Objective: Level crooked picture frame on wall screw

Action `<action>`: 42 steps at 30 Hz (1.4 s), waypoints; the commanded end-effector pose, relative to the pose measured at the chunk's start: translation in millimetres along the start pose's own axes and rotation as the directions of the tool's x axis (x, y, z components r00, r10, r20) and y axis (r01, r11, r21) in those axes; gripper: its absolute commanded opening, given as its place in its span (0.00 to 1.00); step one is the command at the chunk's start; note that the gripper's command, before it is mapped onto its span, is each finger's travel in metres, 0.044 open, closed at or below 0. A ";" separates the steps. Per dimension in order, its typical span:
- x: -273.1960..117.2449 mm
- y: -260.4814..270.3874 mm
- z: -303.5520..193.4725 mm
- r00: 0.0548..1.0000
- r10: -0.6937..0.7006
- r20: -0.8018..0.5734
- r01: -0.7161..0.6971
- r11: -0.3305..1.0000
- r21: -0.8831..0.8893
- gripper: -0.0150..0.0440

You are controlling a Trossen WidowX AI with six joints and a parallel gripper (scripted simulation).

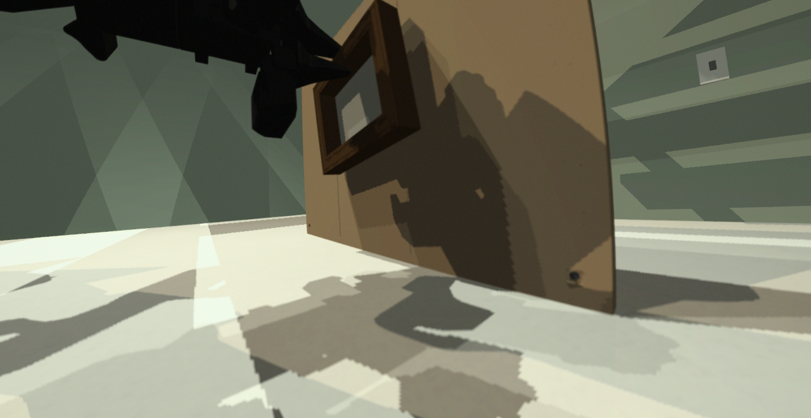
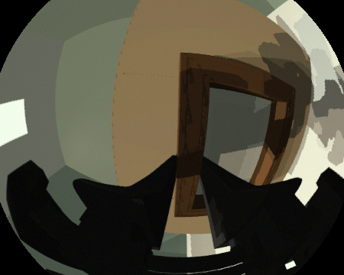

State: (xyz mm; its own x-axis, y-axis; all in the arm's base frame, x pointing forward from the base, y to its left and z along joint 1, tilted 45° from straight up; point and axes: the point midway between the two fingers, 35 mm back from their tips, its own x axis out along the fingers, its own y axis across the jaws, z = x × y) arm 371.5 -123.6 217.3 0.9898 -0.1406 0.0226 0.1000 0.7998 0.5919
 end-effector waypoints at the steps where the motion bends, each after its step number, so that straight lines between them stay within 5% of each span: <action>1: 0.2 0.3 0.6 1.000 0.000 0.002 0.000 1.000 -0.006 0.25; 42: 0.1 11.2 -0.1 1.000 0.000 0.002 0.000 1.000 -0.005 0.25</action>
State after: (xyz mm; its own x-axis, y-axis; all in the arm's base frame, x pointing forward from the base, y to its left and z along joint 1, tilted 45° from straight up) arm 371.6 -119.5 219.4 0.9874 -0.1576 0.0118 0.1197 0.7948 0.5950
